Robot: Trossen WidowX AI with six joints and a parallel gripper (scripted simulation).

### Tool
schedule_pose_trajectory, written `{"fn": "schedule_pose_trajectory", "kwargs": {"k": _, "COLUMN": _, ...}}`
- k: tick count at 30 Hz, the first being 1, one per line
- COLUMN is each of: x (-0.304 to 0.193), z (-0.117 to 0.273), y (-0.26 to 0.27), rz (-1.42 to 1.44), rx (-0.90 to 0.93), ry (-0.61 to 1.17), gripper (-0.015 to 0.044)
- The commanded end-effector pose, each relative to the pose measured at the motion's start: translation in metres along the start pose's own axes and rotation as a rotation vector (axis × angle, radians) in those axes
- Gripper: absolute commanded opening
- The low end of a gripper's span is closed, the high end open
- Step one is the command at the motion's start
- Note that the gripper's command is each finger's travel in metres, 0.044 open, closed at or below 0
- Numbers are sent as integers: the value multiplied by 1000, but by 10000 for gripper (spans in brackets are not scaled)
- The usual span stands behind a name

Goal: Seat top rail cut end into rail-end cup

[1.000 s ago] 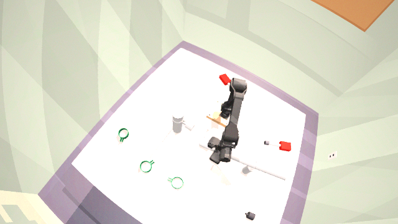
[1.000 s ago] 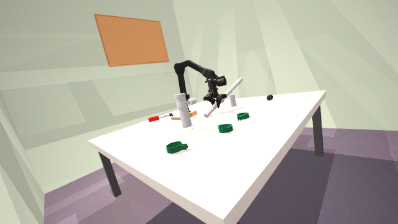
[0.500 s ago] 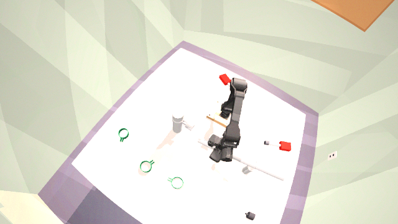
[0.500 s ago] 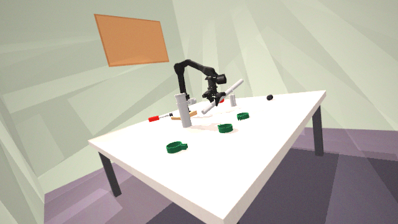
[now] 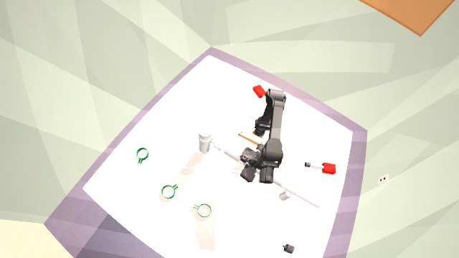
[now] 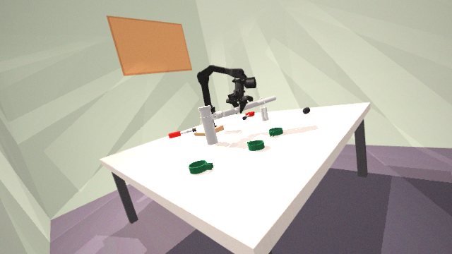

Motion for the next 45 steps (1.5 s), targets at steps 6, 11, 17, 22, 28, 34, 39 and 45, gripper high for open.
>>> {"fn": "schedule_pose_trajectory", "kwargs": {"k": 6, "x": -1, "z": -1, "y": 0, "rz": 0, "rx": 0, "ry": 3, "gripper": 0}}
{"fn": "schedule_pose_trajectory", "kwargs": {"k": 11, "x": 0, "z": 0, "y": 0, "rz": 0, "rx": 0, "ry": 3, "gripper": 0}}
{"fn": "schedule_pose_trajectory", "kwargs": {"k": 17, "x": 3, "z": 3, "y": 0, "rz": 0, "rx": 0, "ry": 2, "gripper": 0}}
{"fn": "schedule_pose_trajectory", "kwargs": {"k": 22, "x": 7, "z": 5, "y": 1, "rz": 0, "rx": 0, "ry": 2, "gripper": 0}}
{"fn": "schedule_pose_trajectory", "kwargs": {"k": 28, "x": 10, "z": 6, "y": 1, "rz": 0, "rx": -1, "ry": 2, "gripper": 0}}
{"fn": "schedule_pose_trajectory", "kwargs": {"k": 34, "x": 17, "z": 2, "y": 1, "rz": 2, "rx": -4, "ry": 5, "gripper": 0}}
{"fn": "schedule_pose_trajectory", "kwargs": {"k": 39, "x": 24, "z": -2, "y": 0, "rz": 3, "rx": -8, "ry": 7, "gripper": 0}}
{"fn": "schedule_pose_trajectory", "kwargs": {"k": 45, "x": 26, "z": -4, "y": -1, "rz": 4, "rx": -10, "ry": 8, "gripper": 0}}
Point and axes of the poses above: the point midway between the two fingers, 35 mm back from their tips, its own z axis back along the fingers, its own y axis across the jaws, x = y × z, the point moved 5 cm from there along z, back along the fingers, and after that the axes turned 4 degrees about z, right-handed, at the moved point
